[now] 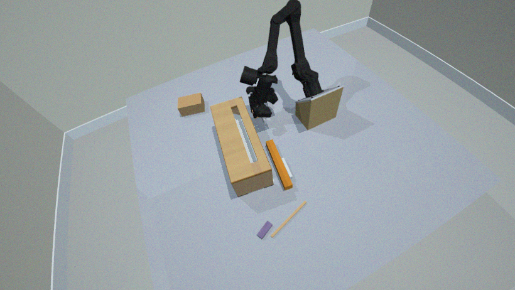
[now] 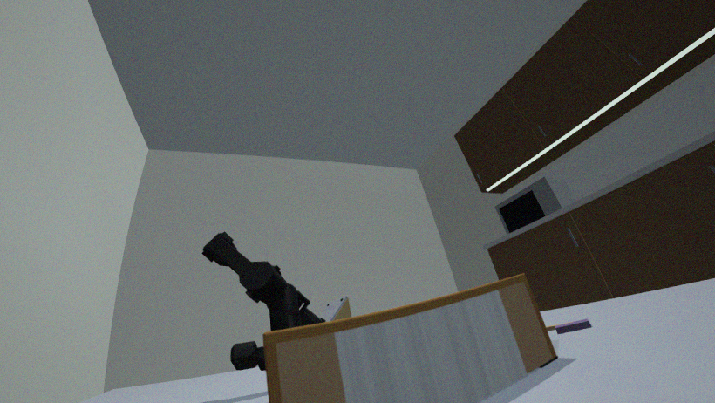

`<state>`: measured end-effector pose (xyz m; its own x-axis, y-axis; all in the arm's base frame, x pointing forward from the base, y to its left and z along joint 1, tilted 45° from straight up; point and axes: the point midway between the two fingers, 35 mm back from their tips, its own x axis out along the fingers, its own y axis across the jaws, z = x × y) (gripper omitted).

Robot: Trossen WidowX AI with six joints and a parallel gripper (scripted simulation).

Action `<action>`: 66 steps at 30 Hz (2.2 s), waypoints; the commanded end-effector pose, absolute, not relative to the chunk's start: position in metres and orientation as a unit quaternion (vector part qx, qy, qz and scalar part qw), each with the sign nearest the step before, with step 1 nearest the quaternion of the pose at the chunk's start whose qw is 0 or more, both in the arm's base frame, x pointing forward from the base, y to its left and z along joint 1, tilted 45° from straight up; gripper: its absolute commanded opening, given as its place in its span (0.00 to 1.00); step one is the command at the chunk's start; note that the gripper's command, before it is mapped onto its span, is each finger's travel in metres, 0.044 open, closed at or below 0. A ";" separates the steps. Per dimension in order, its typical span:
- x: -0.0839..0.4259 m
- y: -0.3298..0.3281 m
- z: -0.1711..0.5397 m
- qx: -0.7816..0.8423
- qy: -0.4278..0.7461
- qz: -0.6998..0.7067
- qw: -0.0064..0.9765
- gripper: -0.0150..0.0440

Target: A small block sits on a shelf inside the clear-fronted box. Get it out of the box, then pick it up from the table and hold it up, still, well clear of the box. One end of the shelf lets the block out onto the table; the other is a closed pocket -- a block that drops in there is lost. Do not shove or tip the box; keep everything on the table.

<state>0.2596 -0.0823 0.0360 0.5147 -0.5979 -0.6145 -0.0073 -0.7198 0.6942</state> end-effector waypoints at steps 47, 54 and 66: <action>0.246 -0.034 0.089 0.447 0.109 -0.488 0.742 0.25; 0.245 -0.031 0.091 0.339 0.173 -0.471 0.796 0.25; 0.242 -0.026 0.097 0.138 0.275 -0.421 0.853 0.25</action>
